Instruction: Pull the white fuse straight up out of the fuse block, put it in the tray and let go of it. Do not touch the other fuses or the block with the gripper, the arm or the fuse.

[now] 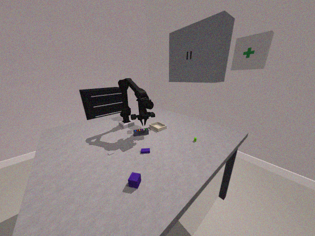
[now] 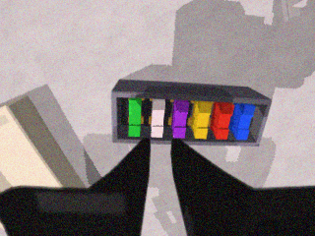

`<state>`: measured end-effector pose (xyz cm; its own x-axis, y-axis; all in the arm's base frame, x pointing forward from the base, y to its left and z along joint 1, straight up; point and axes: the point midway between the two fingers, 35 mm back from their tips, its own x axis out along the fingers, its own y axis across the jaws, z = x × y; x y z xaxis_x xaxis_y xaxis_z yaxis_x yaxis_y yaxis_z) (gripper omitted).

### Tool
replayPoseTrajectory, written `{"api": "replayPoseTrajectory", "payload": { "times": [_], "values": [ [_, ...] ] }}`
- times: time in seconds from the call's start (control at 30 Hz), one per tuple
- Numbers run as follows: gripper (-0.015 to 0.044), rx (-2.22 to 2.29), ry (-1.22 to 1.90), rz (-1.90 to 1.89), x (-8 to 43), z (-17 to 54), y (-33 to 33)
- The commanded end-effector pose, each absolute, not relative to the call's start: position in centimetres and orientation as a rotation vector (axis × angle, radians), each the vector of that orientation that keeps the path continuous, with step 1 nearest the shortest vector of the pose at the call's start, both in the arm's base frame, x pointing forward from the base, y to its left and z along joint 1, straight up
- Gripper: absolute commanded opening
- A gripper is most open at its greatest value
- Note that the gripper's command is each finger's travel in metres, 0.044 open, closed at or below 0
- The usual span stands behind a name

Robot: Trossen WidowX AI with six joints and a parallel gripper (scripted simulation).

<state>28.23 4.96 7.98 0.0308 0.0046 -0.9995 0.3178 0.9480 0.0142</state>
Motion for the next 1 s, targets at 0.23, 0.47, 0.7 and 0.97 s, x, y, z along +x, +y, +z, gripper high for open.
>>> {"api": "replayPoseTrajectory", "payload": {
  "times": [0.23, 0.47, 0.7, 0.97],
  "values": [
    [0.0062, 0.263, 1.529, -0.255, 28.2, 7.0, 4.9],
    [0.0062, 0.263, 1.529, -0.255, 28.3, 6.3, 4.9],
    [0.0062, 0.263, 1.529, -0.255, 28.4, 5.6, 4.9],
    [0.0062, 0.263, 1.529, -0.255, 28.4, 4.9, 4.9]
  ]
}}
